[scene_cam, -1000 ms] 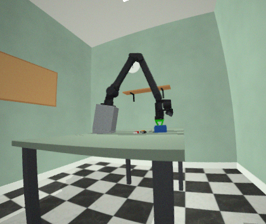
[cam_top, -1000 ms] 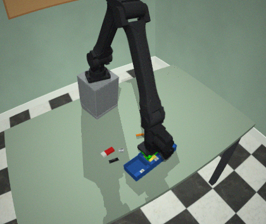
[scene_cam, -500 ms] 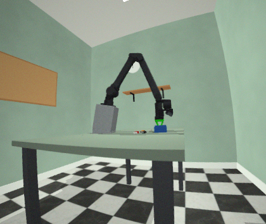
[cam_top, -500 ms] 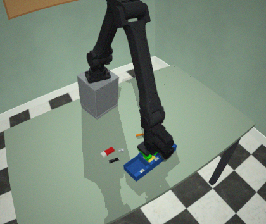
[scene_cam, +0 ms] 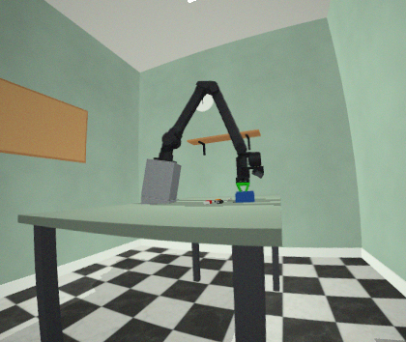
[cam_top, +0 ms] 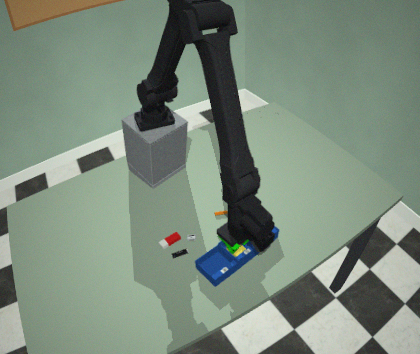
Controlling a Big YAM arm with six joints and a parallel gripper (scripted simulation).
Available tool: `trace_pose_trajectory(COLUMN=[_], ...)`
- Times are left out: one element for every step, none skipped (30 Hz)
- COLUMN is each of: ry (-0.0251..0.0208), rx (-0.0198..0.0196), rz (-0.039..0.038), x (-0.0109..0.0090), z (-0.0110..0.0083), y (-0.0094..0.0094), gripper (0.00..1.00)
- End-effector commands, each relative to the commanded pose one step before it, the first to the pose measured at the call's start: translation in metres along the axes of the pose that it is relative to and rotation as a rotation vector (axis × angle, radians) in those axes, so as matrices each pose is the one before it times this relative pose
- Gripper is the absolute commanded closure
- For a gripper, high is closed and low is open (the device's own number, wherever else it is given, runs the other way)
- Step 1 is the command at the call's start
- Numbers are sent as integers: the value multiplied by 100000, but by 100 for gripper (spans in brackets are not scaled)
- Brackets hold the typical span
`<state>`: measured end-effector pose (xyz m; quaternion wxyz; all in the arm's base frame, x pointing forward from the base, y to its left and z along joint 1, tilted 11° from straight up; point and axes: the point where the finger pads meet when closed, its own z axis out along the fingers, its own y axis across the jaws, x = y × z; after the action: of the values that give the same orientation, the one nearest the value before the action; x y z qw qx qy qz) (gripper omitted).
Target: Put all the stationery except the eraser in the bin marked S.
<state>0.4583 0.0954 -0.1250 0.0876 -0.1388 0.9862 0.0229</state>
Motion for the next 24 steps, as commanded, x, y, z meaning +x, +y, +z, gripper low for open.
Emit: trace_pose_trajectory(ry=[-5438,23,24,23,23,23,23,20,0,0,518,1316,616,-2,-146,-243,-74,141,236,73,-2,-134,-109,40], rx=[691,-3,-3,-3,-3,-3,-3,-3,0,0,-40,-93,-39,6,18,26,13,-4,-12,1,7,17,15,3], rz=[-288,1,0,0,1,0,0,1,0,0,17,44,18,2,-3,-6,-1,6,9,4,2,-3,-2,3], x=[-1592,15,15,15,15,15,15,13,0,0,-29,403,232,1,-85,-144,-42,87,144,46,1,-78,-63,26], z=[-1525,1,1,1,1,1,1,1,0,0,-184,-105,-114,-133,-153,-167,-144,-114,-101,-123,-134,-152,-149,-128], y=[273,5,5,5,5,5,5,4,0,0,-15,11,9,-19,-25,-29,-22,-13,-9,-16,-19,-25,-24,-17], gripper=[55,55,55,55,55,55,55,55,55,55,55,55,55,55,55,55,55,55,55,55,55,55,55,55])
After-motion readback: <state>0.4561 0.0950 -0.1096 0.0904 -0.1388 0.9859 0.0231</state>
